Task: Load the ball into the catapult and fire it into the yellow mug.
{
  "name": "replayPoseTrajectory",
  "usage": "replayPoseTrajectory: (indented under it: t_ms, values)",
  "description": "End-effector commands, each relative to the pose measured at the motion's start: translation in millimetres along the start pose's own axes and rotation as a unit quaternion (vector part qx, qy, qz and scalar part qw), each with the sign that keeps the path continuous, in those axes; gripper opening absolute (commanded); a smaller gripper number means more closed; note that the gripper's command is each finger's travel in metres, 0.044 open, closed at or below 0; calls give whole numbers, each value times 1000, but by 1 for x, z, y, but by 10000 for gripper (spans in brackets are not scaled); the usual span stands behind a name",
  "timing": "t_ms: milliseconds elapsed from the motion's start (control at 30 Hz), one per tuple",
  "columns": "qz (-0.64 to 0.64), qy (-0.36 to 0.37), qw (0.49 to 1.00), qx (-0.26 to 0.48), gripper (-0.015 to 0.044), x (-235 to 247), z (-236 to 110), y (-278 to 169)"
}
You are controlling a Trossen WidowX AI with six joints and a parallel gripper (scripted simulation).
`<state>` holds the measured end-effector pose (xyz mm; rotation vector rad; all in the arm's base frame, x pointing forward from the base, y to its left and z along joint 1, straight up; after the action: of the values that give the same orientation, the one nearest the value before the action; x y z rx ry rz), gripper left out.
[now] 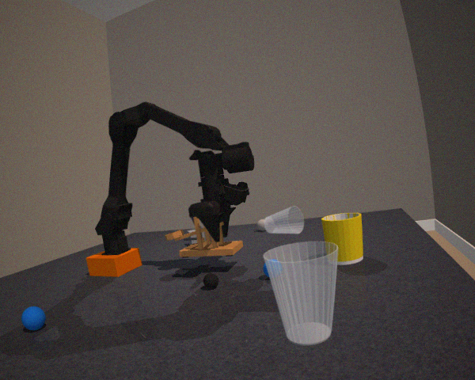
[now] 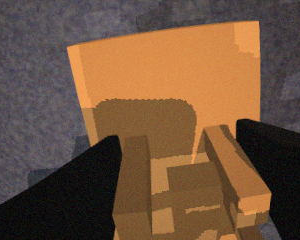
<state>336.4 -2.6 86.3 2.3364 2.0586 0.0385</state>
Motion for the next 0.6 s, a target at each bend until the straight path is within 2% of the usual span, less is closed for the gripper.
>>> replayPoseTrajectory:
  t_ms: [0, 567]
  values:
    - [-4, 1, 1000, 0, 0, 1, 6, 0]
    - [-4, 1, 1000, 0, 0, 1, 34, 0]
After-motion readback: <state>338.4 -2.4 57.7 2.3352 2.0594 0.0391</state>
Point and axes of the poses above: the point midway between the two fingers, 35 mm back from their tips, its own z axis out along the fingers, its own x axis across the jaws, y = z × x, the point moved 2 cm from there along -z, back along the fingers, and after that the axes turned 6 degrees about z, right-handed, at the moved point
